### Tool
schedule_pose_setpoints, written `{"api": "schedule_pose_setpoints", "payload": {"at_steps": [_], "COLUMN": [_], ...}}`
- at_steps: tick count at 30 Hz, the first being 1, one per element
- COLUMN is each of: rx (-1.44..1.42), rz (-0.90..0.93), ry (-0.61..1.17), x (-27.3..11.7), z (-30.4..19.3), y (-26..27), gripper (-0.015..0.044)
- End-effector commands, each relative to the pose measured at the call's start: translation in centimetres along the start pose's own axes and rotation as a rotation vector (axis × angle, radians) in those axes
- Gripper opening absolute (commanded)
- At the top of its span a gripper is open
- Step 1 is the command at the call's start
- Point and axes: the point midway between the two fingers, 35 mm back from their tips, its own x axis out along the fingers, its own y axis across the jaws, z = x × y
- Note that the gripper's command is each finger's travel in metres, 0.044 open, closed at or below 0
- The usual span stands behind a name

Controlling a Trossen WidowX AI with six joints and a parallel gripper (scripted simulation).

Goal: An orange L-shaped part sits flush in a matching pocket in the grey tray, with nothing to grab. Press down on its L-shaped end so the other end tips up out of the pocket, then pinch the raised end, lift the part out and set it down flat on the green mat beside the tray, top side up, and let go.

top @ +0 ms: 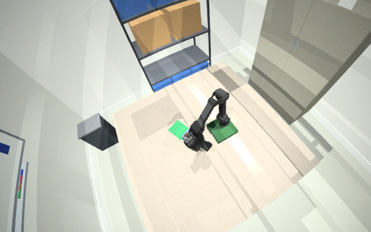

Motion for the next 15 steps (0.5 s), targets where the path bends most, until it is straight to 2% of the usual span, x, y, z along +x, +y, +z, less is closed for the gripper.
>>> {"api": "schedule_pose_setpoints", "payload": {"at_steps": [1,9,15], "rx": [0.002,0.001,0.002], "rz": [-0.002,-0.004,-0.004], "ry": [0.001,0.001,0.001], "x": [-0.5,-1.8,-7.6], "z": [0.0,0.1,0.4], "y": [0.4,0.9,0.2], "gripper": [0.018,0.018,0.018]}}
